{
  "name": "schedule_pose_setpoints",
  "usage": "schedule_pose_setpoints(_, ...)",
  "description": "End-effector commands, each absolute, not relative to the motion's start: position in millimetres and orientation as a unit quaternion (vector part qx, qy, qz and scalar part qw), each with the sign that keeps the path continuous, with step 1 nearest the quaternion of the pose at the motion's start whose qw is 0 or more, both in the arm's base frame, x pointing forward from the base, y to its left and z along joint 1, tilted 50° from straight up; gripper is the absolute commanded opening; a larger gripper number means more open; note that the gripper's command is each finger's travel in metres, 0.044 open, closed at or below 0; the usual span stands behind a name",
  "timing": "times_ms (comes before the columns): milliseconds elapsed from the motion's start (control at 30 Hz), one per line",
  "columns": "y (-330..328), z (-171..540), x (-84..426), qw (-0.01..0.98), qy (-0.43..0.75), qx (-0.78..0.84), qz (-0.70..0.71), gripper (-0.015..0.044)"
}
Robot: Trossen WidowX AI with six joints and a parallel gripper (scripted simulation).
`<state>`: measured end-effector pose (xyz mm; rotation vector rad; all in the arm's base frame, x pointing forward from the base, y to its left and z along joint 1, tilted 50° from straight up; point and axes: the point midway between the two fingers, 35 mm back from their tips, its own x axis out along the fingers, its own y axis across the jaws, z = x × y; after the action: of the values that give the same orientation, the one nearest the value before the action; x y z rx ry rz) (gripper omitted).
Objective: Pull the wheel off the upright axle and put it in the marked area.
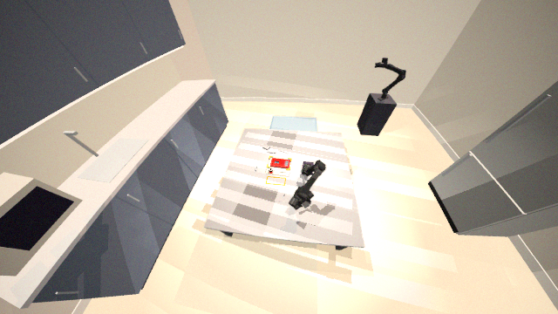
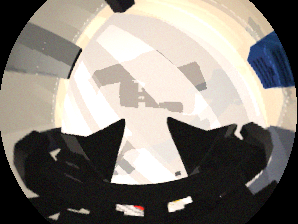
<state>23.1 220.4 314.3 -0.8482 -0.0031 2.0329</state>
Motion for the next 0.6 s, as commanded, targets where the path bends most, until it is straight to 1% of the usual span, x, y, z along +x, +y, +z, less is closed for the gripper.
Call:
schedule_pose_setpoints(0,231.6,306.4,59.6,0.508,0.077,-0.318,0.797,0.0300)
schedule_pose_setpoints(267,235.4,281.5,128.5,0.601,0.301,-0.192,0.715,0.0300)
schedule_pose_setpoints(367,232.0,273.2,149.5,0.623,0.349,-0.158,0.682,0.0300)
schedule_pose_setpoints(500,216.2,252.4,197.7,0.665,0.439,-0.083,0.599,0.0300)
schedule_pose_setpoints(567,209.6,245.8,211.6,0.675,0.463,-0.058,0.572,0.0300)
